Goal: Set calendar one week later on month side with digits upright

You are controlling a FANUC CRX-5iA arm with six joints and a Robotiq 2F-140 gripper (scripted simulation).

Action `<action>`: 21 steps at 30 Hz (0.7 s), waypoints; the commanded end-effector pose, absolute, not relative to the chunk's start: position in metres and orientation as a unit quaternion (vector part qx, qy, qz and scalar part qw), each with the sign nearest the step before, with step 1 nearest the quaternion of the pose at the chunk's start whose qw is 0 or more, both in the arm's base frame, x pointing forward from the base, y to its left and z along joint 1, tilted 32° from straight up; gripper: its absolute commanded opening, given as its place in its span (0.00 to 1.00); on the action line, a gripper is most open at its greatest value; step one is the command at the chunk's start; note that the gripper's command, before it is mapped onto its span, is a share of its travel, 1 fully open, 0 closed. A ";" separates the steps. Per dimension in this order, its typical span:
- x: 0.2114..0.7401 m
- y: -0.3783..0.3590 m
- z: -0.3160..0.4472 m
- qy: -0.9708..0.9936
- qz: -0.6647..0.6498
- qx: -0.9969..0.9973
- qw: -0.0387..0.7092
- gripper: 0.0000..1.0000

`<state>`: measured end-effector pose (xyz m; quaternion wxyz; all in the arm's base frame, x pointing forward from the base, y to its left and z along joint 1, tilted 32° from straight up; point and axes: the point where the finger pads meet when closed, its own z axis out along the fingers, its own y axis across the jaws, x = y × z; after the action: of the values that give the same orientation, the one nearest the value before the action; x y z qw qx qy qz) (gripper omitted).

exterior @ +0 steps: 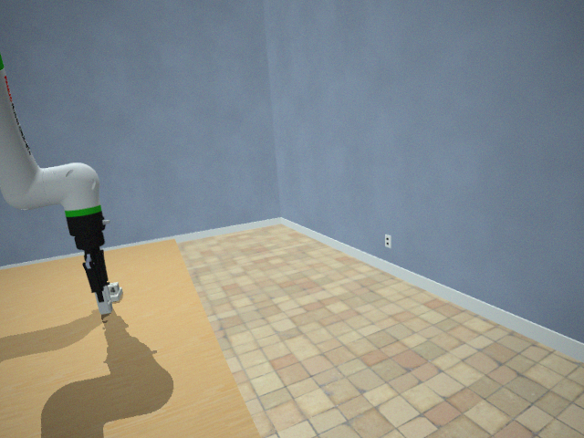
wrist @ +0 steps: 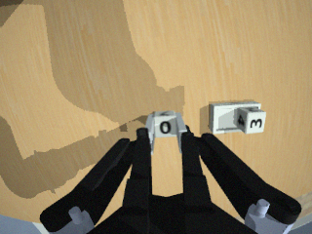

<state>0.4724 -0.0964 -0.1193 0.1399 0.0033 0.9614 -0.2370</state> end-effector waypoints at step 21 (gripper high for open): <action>0.472 -0.096 -0.119 0.961 -0.237 0.003 0.140 0.21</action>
<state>0.4724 -0.0964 -0.1193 0.1399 0.0033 0.9614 -0.2370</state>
